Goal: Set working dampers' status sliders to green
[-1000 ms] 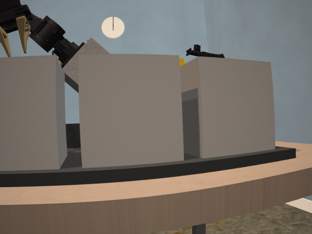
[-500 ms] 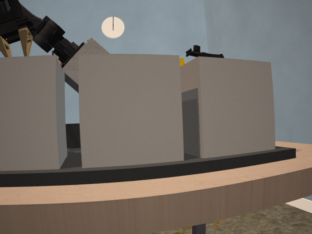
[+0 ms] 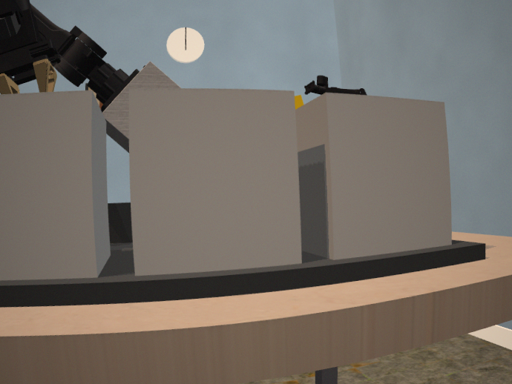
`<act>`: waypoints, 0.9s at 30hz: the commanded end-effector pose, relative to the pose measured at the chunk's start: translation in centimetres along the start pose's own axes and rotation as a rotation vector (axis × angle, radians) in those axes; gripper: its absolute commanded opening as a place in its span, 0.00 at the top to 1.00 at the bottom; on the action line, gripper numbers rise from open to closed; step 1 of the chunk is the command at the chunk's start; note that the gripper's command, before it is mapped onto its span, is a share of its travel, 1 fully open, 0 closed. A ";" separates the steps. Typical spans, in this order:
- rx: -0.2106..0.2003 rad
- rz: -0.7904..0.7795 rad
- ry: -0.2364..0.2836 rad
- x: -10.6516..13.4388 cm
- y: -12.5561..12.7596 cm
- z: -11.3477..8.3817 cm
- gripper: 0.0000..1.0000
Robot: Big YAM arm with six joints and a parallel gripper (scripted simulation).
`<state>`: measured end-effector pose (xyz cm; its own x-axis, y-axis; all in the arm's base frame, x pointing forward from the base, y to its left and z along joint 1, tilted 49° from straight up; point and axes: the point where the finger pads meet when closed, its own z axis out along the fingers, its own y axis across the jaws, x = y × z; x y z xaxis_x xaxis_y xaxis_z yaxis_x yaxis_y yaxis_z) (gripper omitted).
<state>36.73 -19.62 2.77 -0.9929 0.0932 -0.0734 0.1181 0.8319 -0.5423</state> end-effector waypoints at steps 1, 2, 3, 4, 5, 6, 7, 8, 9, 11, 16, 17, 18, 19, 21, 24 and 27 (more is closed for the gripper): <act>0.000 -0.007 -0.013 -0.6 0.1 0.3 0.64; 0.000 -0.008 -0.010 -0.5 0.1 0.4 0.64; 0.000 -0.006 -0.007 -0.4 0.1 0.6 0.64; 0.000 -0.002 -0.005 -0.3 0.0 0.7 0.64; 0.000 0.000 -0.003 -0.2 -0.1 0.8 0.64; 0.000 0.002 -0.002 -0.2 -0.1 0.8 0.64; 0.000 0.002 -0.001 -0.2 -0.1 0.9 0.64; 0.000 0.002 -0.001 -0.2 -0.1 0.9 0.64; -0.001 0.000 -0.003 -0.2 0.0 0.8 0.64; 0.000 0.000 -0.007 -0.3 0.0 0.7 0.64; 0.000 0.000 -0.007 -0.3 0.0 0.7 0.64; 0.000 0.000 -0.007 -0.3 0.0 0.7 0.64; 0.000 0.000 -0.007 -0.3 0.0 0.7 0.64; 0.000 0.000 -0.007 -0.3 0.0 0.7 0.64; 0.000 0.000 -0.007 -0.3 0.0 0.7 0.64; 0.000 0.000 -0.007 -0.3 0.0 0.7 0.64; 0.000 0.000 -0.007 -0.3 0.0 0.7 0.64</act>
<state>36.91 -19.77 2.61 -0.9928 0.0903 -0.0782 0.1184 0.8313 -0.5431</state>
